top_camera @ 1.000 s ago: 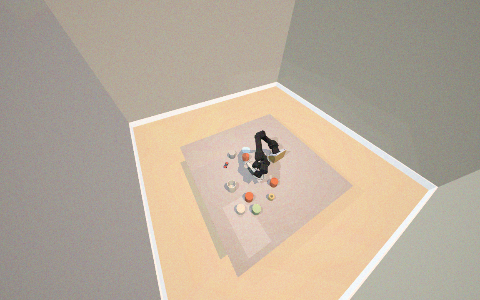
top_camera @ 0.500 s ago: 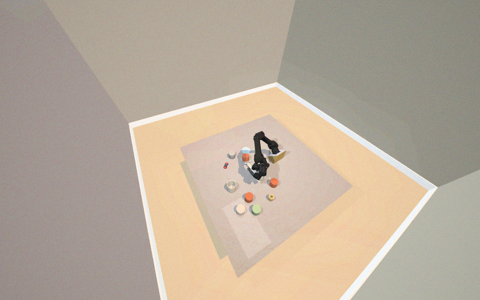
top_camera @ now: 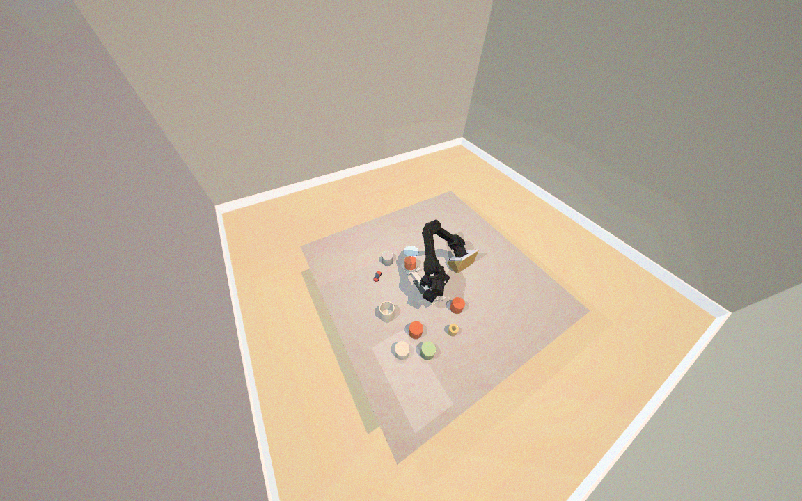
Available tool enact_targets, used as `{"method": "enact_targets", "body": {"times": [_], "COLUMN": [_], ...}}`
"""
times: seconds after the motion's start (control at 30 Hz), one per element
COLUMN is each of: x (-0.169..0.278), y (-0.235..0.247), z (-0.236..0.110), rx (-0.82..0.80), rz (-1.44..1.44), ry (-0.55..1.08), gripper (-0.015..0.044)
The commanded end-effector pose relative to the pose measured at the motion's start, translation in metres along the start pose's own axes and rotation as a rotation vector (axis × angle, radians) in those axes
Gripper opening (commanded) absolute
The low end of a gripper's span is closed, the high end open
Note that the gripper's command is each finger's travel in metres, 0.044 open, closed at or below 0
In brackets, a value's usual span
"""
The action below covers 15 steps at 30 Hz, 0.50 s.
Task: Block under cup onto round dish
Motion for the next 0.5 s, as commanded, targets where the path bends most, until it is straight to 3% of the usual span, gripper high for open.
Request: {"method": "enact_targets", "body": {"times": [0.0, 0.2, 0.33, 0.47], "x": [0.000, 0.000, 0.000, 0.000], "y": [0.000, 0.000, 0.000, 0.002], "z": [0.002, 0.002, -0.002, -0.016], "rx": [-0.001, -0.001, 0.000, -0.001], "rz": [-0.005, -0.005, -0.007, -0.008], "ry": [-0.006, -0.006, -0.007, -0.006], "gripper": [0.0155, 0.0115, 0.0010, 0.0000]}}
Point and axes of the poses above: the point midway between the two fingers, 35 mm back from their tips, its own z axis out along the fingers, its own y axis across the jaws, x = y × z, the point moved 7 cm from there along -z, back along the fingers, and after that the axes turned 11 degrees about -z, right-handed, at the moved point
